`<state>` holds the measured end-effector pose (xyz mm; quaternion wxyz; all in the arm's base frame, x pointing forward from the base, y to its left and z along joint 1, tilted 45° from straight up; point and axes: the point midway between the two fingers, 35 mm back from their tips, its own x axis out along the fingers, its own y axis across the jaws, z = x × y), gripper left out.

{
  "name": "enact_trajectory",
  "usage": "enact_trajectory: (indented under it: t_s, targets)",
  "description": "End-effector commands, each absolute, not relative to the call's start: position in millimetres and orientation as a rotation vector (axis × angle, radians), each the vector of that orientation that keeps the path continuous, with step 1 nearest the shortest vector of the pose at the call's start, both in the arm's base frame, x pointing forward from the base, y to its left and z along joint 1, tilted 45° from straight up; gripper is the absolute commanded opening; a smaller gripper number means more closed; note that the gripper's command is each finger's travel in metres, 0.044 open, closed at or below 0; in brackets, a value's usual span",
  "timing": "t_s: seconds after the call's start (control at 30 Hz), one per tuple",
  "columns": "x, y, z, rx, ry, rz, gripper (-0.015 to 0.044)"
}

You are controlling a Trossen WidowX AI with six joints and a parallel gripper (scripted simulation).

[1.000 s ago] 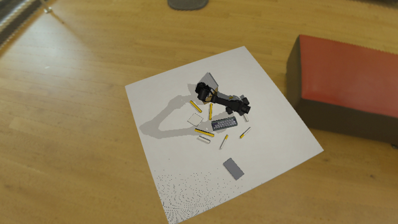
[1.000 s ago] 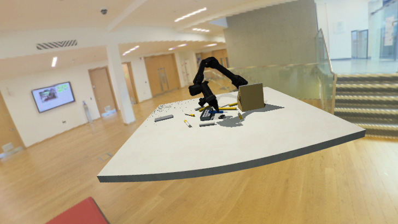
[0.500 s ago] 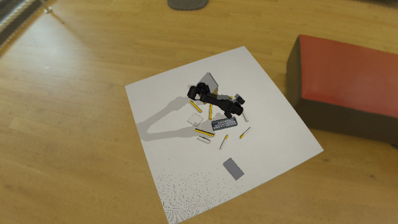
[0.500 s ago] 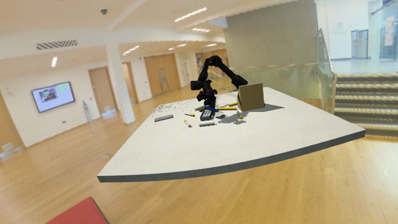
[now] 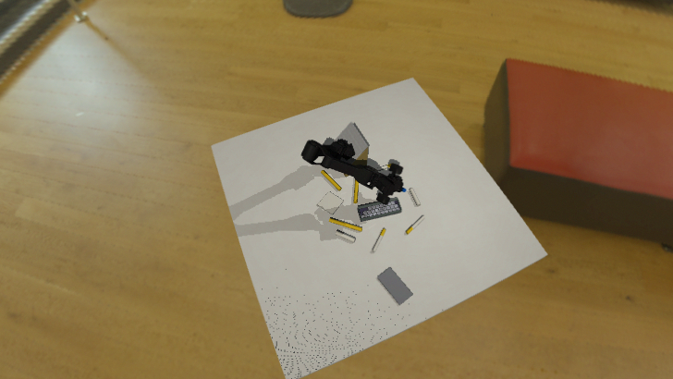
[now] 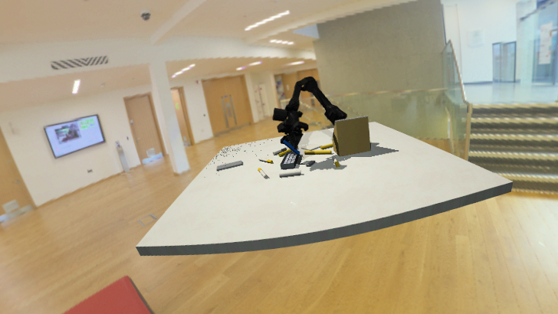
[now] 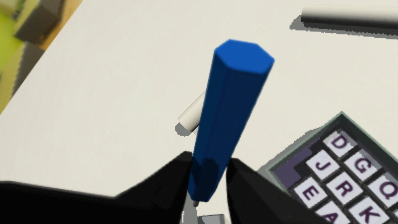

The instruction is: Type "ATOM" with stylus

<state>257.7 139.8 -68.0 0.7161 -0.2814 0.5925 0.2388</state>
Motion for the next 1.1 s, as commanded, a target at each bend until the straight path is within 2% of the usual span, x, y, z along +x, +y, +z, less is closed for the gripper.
enact_trajectory:
  t_s: [0.0, 0.6, 1.07]
  targets:
    - [260.7, 136.6, -55.0, -0.69, 1.188, 0.612, 0.0]
    - [262.7, 116.3, -11.5, -1.029, 0.703, 0.772, 0.0]
    - [265.4, 106.7, -19.2, -1.044, 0.686, 0.774, 0.0]
